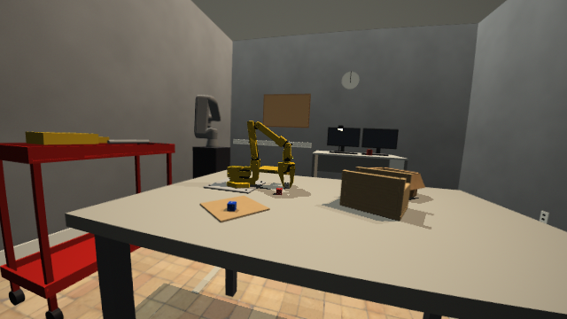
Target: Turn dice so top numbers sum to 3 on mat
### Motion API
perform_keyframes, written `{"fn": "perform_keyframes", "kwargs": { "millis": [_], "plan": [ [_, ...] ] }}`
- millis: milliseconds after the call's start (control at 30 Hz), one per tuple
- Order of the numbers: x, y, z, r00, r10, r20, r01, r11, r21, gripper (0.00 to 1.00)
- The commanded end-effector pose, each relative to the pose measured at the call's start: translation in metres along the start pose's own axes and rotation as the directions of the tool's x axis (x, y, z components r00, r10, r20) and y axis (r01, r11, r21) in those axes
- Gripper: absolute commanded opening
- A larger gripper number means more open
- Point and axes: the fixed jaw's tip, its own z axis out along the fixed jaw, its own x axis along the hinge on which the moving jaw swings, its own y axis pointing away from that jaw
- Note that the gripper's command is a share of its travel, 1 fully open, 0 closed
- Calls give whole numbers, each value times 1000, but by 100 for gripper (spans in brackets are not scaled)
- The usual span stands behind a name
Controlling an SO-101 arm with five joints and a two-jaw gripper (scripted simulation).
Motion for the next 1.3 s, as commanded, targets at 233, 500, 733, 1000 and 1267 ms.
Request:
{"fn": "perform_keyframes", "kwargs": {
  "millis": [233, 500, 733, 1000, 1267],
  "plan": [
    [1, 4, 3, 1000, 2, 1, -2, 1000, -19, 1],
    [1, 4, 3, 1000, 2, 1, -2, 1000, -19, 9],
    [1, 4, 3, 1000, 2, 1, -2, 1000, -19, 11],
    [1, 4, 3, 1000, 2, 1, -2, 1000, -19, 14],
    [1, 4, 3, 1000, 2, 1, -2, 1000, -19, 20]
  ]
}}
